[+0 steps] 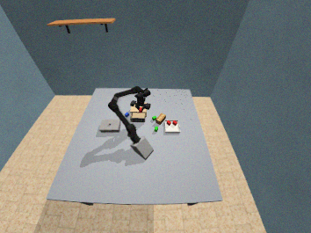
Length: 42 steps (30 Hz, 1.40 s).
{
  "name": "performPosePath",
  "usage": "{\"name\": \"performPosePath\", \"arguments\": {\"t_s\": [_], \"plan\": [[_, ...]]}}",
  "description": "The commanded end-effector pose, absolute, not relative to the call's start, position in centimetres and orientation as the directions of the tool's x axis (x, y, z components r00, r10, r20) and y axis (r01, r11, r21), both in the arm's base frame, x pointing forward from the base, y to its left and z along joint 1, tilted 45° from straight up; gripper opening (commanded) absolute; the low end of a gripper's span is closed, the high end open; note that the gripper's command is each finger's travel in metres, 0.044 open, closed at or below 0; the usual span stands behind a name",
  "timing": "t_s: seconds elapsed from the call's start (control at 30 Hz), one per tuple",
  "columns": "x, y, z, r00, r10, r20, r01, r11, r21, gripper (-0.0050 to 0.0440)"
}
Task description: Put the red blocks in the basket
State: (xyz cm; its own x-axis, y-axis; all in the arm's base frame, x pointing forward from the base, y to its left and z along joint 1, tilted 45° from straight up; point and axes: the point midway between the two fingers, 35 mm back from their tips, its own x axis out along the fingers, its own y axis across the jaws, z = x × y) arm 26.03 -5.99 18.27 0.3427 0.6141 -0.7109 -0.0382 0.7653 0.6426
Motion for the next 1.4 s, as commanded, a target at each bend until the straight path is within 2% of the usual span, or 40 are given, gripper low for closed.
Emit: {"name": "performPosePath", "arguments": {"t_s": [0.0, 0.07, 0.17, 0.37, 0.53, 0.67, 0.73, 0.97, 1.03, 1.2, 1.37], "plan": [[27.0, -9.1, 16.2, 0.344, 0.611, -0.713, 0.195, 0.697, 0.691, 0.0000], [27.5, -10.7, 15.1, 0.344, 0.611, -0.713, 0.315, 0.640, 0.701, 0.0000], [27.5, -10.7, 15.1, 0.344, 0.611, -0.713, 0.324, 0.636, 0.701, 0.0000], [27.9, -14.7, 11.9, 0.344, 0.611, -0.713, 0.601, 0.440, 0.667, 0.0000], [27.5, -18.4, 8.5, 0.344, 0.611, -0.713, 0.804, 0.200, 0.560, 0.0000], [26.8, -20.6, 6.3, 0.344, 0.611, -0.713, 0.887, 0.036, 0.460, 0.0000], [26.8, -20.6, 6.3, 0.344, 0.611, -0.713, 0.887, 0.036, 0.460, 0.0000], [24.5, -25.0, 1.4, 0.344, 0.611, -0.713, 0.930, -0.324, 0.172, 0.0000], [24.3, -25.4, 0.9, 0.344, 0.611, -0.713, 0.928, -0.338, 0.159, 0.0000], [21.8, -28.1, -2.5, 0.344, 0.611, -0.713, 0.830, -0.554, -0.074, 0.0000], [21.6, -28.3, -2.8, 0.344, 0.611, -0.713, 0.825, -0.559, -0.080, 0.0000]]}}
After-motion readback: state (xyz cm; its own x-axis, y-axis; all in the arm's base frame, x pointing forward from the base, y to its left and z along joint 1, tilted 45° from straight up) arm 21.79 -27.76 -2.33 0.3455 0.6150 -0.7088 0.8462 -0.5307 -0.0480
